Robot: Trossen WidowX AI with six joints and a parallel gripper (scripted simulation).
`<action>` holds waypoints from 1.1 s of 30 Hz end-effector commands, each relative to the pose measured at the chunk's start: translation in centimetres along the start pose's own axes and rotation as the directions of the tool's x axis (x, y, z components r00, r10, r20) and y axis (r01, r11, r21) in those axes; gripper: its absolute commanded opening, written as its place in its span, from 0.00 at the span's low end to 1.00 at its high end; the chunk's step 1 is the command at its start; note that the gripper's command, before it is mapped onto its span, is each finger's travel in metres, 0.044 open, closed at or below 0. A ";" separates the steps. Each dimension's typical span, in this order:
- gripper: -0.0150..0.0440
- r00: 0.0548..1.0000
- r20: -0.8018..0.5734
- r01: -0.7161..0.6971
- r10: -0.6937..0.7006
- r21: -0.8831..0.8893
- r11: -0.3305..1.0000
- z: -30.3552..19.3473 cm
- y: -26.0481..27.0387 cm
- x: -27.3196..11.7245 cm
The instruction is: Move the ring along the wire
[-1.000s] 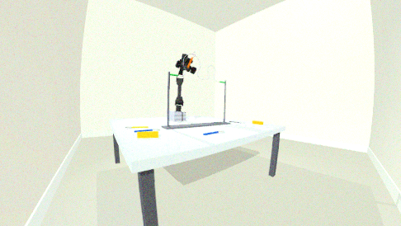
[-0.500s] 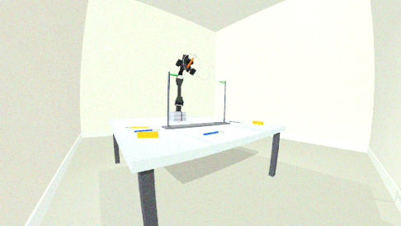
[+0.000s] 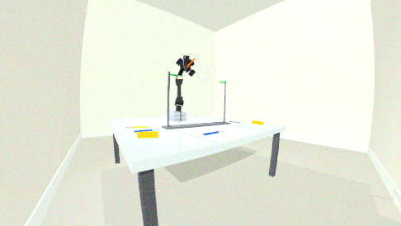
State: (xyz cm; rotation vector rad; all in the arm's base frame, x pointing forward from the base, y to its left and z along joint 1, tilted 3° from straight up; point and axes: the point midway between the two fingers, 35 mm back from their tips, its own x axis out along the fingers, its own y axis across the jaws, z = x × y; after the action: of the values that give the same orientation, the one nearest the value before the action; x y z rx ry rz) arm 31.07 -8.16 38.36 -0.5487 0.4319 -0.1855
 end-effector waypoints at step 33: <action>0.00 0.976 0.086 0.218 -0.201 -0.367 0.904 0.0 -1.3 0.1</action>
State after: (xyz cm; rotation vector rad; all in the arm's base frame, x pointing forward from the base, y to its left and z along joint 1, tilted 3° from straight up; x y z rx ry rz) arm 31.14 -9.16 39.23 -0.9455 0.3630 -0.2913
